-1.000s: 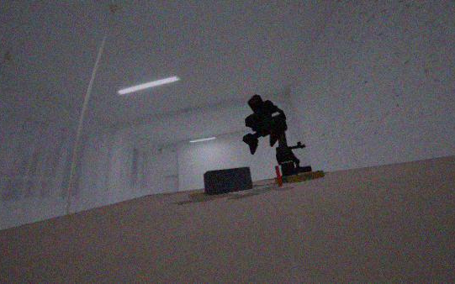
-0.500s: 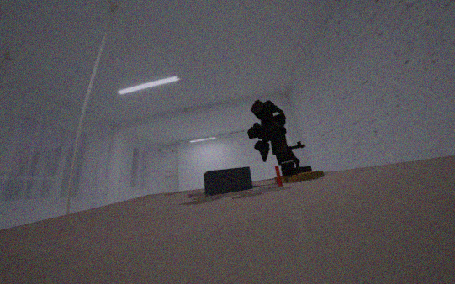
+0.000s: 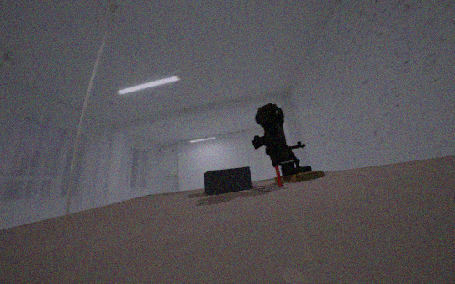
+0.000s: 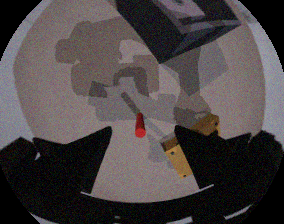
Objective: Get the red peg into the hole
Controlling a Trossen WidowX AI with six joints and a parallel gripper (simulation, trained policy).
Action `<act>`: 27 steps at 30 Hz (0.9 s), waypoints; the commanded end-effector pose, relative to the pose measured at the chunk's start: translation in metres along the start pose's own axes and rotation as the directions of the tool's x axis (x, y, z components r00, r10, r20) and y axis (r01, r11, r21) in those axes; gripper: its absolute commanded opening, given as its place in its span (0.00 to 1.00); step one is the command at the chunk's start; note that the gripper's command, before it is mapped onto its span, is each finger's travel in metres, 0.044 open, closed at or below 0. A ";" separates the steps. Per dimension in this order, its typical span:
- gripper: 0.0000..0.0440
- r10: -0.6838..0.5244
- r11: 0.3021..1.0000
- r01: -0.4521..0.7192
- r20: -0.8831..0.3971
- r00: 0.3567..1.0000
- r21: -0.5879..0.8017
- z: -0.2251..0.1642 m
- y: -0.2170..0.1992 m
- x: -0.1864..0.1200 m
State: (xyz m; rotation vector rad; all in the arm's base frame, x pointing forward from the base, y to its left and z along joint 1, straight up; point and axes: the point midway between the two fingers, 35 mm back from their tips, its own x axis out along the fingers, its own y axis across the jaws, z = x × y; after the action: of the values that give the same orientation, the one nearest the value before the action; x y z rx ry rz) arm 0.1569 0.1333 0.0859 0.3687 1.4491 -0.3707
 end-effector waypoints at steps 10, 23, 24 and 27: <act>0.96 -0.044 0.992 0.043 0.005 0.999 0.117 -0.004 0.002 0.047; 0.28 -0.116 0.982 0.118 -0.018 0.993 0.148 -0.005 -0.004 0.076; 0.22 -0.125 0.981 0.126 -0.020 0.992 0.150 -0.005 -0.005 0.077; 0.07 -0.151 0.976 0.153 -0.024 0.988 0.154 -0.005 -0.007 0.078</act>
State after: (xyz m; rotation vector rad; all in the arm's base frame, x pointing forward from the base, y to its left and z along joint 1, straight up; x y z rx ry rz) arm 0.1586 0.1330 0.0124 0.4156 1.4583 -0.5637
